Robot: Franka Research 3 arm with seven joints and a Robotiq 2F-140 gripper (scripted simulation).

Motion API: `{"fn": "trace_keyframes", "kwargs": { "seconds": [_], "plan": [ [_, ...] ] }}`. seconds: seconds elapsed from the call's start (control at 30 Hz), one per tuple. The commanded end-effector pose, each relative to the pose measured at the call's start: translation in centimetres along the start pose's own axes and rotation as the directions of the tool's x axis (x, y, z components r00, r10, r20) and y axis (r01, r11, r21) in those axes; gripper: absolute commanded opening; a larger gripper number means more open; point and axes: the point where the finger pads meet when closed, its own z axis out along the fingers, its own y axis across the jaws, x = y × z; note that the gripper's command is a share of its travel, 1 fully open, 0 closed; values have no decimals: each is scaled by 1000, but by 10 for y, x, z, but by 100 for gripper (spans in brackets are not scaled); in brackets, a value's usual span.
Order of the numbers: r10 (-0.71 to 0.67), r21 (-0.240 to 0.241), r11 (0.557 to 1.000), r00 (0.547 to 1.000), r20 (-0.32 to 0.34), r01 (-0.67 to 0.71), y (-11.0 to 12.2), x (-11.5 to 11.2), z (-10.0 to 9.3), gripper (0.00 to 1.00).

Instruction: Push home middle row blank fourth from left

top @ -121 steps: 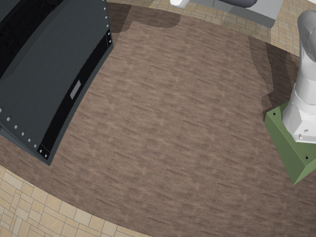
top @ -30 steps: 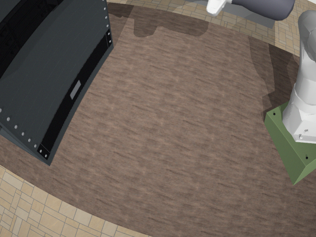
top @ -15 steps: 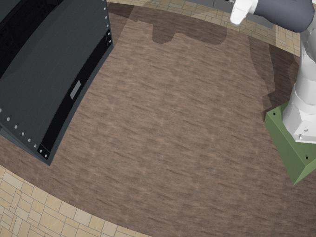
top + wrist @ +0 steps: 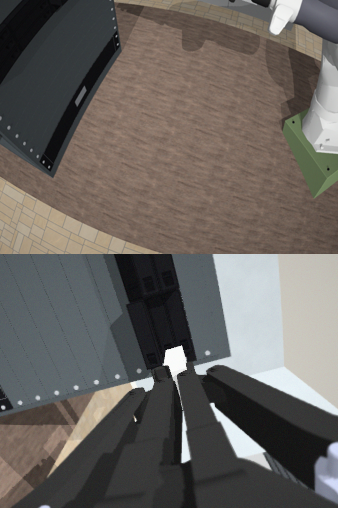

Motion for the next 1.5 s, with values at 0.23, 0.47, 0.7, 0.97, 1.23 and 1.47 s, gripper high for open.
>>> {"fn": "trace_keyframes", "kwargs": {
  "seconds": [0.23, 0.47, 0.7, 0.97, 1.23, 1.47],
  "plan": [
    [28, 33, 999, 999, -22, -28, -17, 7, -51, 0],
    [27, 44, 999, 999, -24, -26, -17, 7, -58, 0],
    [27, 44, 999, 999, -24, -26, -17, 7, -58, 0],
    [27, 44, 999, 999, -24, -26, -17, 7, -58, 0],
    [27, 44, 999, 999, -24, -26, -17, 7, -58, 0],
    [27, 44, 999, 999, -24, -26, -17, 7, -58, 0]
  ]
}}
